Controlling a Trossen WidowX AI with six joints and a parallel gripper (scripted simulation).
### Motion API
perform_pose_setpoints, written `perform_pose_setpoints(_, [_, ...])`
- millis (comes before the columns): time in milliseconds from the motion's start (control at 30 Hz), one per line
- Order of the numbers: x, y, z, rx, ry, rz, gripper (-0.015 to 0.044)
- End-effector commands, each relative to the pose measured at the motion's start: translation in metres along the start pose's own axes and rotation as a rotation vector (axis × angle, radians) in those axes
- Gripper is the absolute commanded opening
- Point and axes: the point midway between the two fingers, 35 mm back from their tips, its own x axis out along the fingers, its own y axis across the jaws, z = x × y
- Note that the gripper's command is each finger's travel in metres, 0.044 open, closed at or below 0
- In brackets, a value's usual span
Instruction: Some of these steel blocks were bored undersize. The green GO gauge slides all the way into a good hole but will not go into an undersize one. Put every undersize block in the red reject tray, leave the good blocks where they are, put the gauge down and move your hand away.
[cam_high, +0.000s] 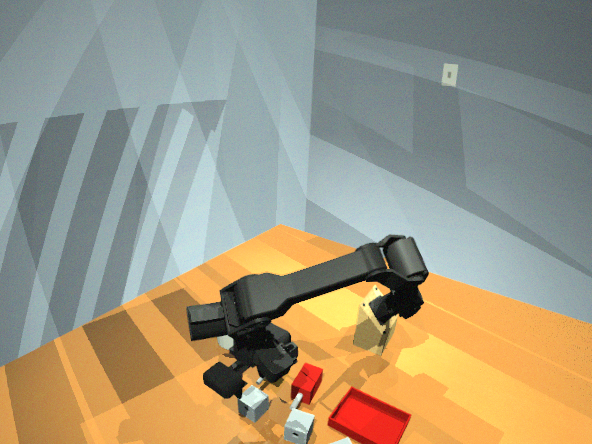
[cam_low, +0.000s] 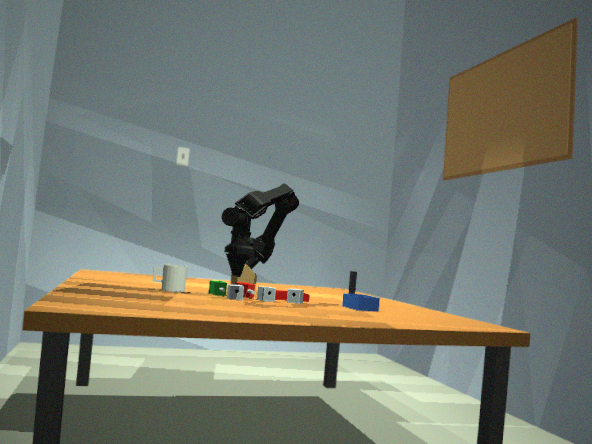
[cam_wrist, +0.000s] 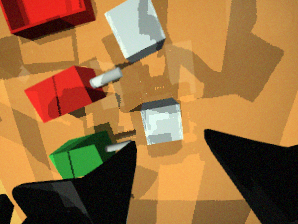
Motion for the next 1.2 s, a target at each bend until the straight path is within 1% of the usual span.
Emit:
perform_pose_setpoints(0, [0.008,0.0,0.001,0.0,-0.006,0.004,0.0325])
perform_pose_setpoints(1167, [0.066,0.003,0.003,0.0,-0.009,0.004,0.0325])
